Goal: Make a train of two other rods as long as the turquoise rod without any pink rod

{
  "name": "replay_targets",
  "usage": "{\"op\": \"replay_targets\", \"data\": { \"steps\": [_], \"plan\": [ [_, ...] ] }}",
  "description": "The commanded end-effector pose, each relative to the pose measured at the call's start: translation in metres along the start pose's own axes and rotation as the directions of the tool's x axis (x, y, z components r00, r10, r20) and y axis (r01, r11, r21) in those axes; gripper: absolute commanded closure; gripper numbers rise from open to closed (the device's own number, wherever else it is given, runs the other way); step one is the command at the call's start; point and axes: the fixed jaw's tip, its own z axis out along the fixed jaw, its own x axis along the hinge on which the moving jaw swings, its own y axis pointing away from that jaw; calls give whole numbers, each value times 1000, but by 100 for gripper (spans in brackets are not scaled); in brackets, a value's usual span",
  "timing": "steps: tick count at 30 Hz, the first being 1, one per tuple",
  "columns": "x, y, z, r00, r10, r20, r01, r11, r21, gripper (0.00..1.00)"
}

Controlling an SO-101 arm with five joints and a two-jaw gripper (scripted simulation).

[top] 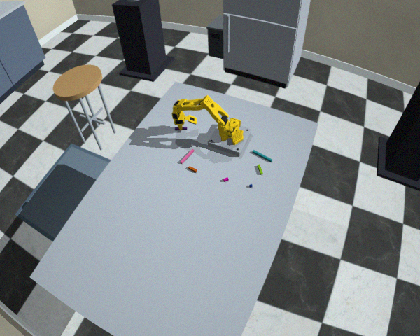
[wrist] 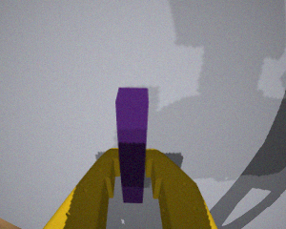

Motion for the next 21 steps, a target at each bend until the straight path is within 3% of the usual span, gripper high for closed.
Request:
{"op": "replay_targets", "data": {
  "steps": [1,8,21],
  "plan": [
    [-5,-2,5,1000,-1,24,1,1000,12,100],
    [-4,-2,0,1000,-1,24,1,1000,12,100],
    [-4,-4,-27,1000,-1,24,1,1000,11,100]
  ]
}}
